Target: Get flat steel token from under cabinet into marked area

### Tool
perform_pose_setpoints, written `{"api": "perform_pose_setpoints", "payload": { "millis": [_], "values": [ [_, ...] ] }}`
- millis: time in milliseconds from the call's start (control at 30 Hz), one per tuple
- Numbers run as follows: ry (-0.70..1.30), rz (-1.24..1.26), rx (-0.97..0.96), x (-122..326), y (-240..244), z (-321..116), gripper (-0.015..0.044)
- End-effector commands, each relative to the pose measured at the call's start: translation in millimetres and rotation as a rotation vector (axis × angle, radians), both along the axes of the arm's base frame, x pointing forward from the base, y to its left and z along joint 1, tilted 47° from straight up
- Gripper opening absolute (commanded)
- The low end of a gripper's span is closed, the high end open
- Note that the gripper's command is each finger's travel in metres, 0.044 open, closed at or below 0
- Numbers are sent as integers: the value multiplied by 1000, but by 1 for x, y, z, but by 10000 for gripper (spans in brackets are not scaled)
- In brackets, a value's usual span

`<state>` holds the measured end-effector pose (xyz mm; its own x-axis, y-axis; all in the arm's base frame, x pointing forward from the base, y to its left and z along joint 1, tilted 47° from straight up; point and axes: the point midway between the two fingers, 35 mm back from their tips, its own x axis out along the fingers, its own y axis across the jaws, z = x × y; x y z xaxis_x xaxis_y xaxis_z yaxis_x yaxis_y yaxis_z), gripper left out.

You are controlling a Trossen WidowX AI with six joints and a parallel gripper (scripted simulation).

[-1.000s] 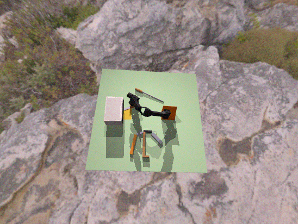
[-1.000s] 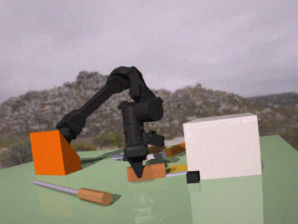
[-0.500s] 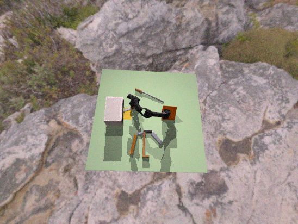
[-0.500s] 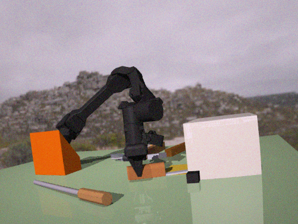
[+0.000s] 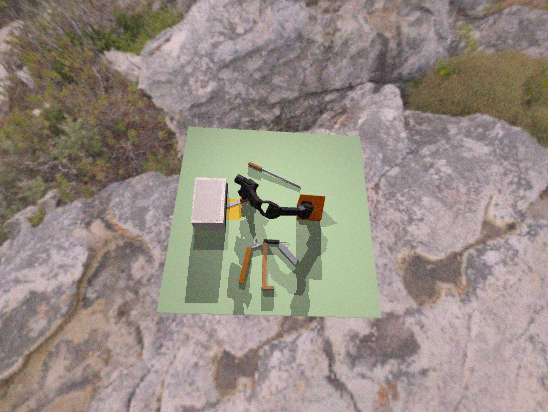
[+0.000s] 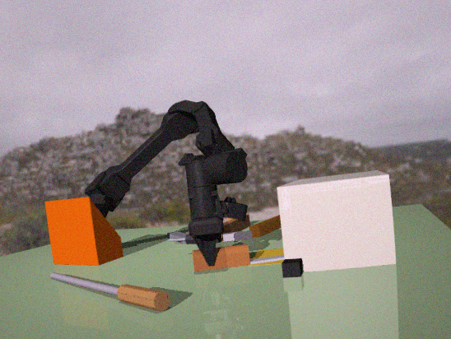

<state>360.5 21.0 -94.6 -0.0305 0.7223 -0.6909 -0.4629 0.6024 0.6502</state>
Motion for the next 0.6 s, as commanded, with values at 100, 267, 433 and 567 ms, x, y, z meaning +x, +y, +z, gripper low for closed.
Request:
{"api": "perform_pose_setpoints", "payload": {
  "millis": [100,267,433,567],
  "values": [
    [-2,2,7,-4,1,0,0],
    [-2,2,7,-10,-1,-3,0],
    [-1,2,7,-16,-4,-5,0],
    [-1,2,6,-21,-6,-7,0]
  ]
}}
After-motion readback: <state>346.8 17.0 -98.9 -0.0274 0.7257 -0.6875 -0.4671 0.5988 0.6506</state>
